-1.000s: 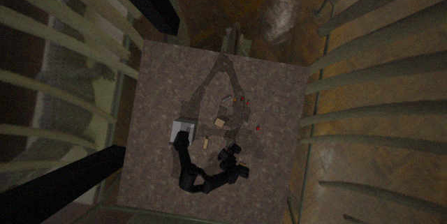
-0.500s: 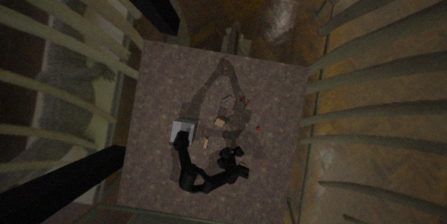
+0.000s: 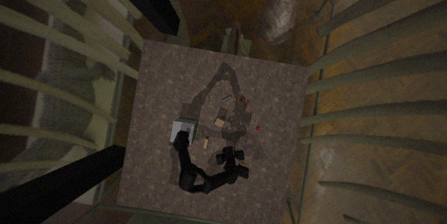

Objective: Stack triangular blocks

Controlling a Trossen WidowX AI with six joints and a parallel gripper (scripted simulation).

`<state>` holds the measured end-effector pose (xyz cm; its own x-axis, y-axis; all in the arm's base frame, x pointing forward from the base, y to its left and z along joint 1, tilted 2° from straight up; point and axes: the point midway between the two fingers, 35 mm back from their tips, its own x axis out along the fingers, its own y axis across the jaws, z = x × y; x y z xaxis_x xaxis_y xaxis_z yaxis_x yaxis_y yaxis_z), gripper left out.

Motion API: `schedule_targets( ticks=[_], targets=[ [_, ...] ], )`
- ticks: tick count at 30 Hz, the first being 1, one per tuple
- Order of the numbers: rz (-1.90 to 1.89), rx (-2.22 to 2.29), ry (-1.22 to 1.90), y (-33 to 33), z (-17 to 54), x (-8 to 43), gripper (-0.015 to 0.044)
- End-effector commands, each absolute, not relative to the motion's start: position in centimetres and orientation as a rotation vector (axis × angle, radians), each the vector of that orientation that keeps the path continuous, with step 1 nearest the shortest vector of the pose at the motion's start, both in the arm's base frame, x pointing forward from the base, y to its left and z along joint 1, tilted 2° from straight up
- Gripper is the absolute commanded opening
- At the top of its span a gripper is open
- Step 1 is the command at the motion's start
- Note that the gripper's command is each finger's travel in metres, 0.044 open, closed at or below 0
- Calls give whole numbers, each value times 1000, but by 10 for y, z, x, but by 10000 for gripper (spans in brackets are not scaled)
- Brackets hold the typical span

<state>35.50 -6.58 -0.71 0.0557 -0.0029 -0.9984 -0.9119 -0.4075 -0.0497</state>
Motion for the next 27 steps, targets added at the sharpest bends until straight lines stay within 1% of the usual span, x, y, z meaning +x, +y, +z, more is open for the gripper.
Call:
schedule_targets(
  ticks=[1,16,27],
  targets=[
    [1366,-1454,1019,-66,-6,356,0],
    [1062,-1133,1220,-66,-6,355,0],
    [1062,-1132,1221,-66,-12,356,0]
  ],
)
